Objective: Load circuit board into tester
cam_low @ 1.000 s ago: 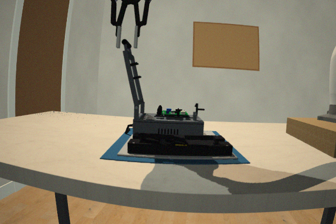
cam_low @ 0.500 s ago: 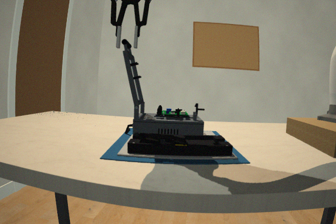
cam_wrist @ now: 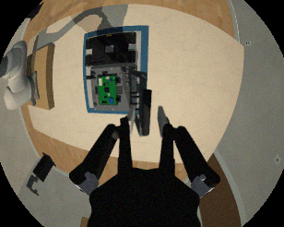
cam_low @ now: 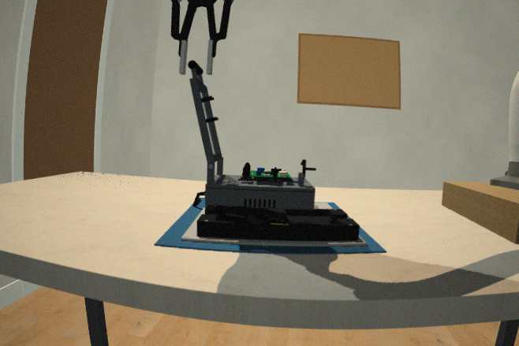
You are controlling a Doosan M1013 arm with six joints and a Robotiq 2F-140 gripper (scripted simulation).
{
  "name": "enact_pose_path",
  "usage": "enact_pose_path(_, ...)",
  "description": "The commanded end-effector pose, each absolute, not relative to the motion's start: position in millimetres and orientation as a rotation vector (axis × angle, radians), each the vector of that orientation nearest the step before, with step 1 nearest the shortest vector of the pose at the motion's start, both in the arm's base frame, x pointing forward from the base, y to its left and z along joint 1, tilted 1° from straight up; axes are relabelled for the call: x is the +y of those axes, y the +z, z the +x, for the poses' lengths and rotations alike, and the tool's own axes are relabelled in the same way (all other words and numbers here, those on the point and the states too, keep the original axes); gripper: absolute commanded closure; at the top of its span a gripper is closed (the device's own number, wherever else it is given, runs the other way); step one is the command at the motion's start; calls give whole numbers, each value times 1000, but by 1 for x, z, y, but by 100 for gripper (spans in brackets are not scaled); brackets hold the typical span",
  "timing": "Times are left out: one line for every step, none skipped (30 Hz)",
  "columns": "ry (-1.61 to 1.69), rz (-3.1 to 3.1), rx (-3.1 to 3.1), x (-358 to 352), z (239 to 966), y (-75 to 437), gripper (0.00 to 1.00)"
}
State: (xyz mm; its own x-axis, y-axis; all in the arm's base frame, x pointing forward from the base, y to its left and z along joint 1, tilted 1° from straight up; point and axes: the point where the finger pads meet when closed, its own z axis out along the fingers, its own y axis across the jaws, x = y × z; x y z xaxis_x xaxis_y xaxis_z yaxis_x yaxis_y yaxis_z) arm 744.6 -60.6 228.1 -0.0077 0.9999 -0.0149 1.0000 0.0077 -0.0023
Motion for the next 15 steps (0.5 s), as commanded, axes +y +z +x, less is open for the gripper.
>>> enact_pose_path(-19,2206,2224,-61,745,228,70)
enact_pose_path(-19,2206,2224,-61,745,228,70)
enact_pose_path(-19,2206,2224,-61,745,228,70)
enact_pose_path(-19,2206,2224,-61,745,228,70)
enact_pose_path(-19,2206,2224,-61,745,228,70)
enact_pose_path(-19,2206,2224,-61,745,228,70)
enact_pose_path(-19,2206,2224,-61,745,228,70)
enact_pose_path(-19,2206,2224,-61,745,228,100)
enact_pose_path(-19,2206,2224,-61,745,228,100)
enact_pose_path(-19,2206,2224,-61,745,228,100)
enact_pose_path(-19,2206,2224,-61,745,228,100)
enact_pose_path(-19,2206,2224,-61,745,228,100)
enact_pose_path(-19,2206,2224,-61,745,228,100)
enact_pose_path(-19,2206,2224,-61,745,228,100)
enact_pose_path(-19,2206,2224,-61,745,228,100)
